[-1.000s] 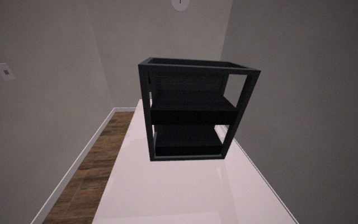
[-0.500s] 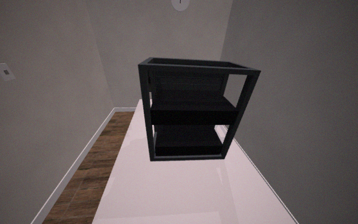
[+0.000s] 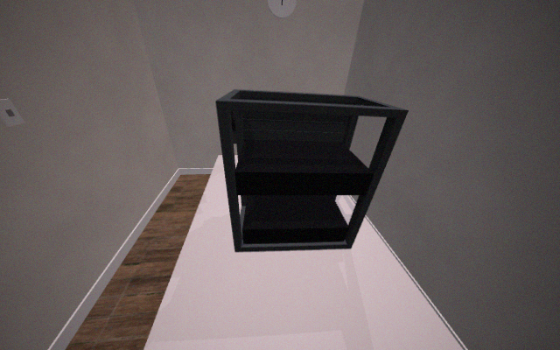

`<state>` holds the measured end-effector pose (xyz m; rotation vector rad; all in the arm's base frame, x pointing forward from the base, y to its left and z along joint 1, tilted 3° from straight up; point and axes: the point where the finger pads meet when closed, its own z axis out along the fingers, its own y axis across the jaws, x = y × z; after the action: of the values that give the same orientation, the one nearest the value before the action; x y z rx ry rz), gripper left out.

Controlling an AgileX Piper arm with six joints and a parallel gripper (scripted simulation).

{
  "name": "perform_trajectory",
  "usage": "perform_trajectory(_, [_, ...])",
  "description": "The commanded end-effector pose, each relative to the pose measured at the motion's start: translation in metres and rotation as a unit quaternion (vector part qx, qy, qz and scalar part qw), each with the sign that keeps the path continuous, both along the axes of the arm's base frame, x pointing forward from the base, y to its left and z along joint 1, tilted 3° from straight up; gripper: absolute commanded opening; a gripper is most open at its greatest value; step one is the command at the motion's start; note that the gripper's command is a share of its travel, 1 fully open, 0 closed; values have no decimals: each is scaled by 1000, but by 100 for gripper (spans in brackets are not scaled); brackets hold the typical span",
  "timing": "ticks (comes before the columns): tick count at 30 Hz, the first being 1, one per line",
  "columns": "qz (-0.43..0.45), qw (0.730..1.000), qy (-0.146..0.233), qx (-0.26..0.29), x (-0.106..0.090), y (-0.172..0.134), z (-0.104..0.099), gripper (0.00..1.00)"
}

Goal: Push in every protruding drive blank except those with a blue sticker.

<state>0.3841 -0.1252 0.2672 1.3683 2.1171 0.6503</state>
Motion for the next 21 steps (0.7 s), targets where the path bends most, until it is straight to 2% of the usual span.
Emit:
perform_trajectory(1, [3,1000,0,-4,-1,1,0,100])
perform_trajectory(12, [36,998,6,-42,-8,17,-8,100])
perform_trajectory(21, [116,985,14,-130,-28,50,-27,100])
